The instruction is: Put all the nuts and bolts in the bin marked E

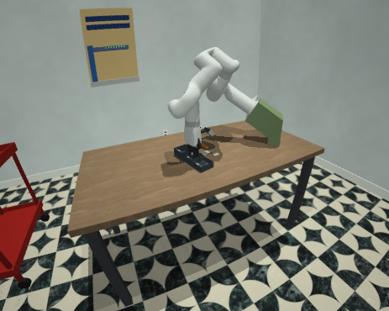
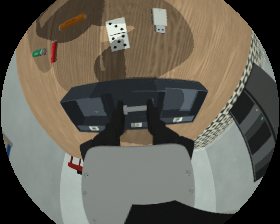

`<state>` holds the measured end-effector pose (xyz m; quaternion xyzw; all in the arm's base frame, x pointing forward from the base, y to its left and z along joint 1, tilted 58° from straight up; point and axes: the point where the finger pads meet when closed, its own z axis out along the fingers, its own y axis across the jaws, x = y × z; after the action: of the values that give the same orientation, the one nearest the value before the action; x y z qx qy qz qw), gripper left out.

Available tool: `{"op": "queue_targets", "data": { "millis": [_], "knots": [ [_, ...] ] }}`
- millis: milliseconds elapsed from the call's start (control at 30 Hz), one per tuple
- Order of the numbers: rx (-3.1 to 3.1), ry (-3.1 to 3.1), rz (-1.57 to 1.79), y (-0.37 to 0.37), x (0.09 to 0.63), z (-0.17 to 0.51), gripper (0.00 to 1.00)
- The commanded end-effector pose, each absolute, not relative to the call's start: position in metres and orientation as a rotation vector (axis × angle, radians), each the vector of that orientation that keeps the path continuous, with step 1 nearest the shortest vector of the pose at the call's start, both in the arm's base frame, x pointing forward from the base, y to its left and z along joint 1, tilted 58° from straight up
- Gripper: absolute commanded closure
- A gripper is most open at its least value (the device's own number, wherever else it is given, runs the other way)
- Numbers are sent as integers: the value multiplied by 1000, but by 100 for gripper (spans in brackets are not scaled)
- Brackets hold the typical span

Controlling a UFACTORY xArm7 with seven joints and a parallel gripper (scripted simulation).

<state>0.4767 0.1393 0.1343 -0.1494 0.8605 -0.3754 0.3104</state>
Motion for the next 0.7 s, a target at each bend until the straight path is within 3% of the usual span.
{"op": "queue_targets", "data": {
  "millis": [0, 533, 567, 667],
  "knots": [
    [-397, 2270, -989, 136, 483, 130, 100],
    [-397, 2270, -989, 134, 485, 129, 100],
    [-397, 2270, -989, 134, 485, 129, 47],
    [-397, 2270, -989, 134, 485, 129, 47]
  ]
}}
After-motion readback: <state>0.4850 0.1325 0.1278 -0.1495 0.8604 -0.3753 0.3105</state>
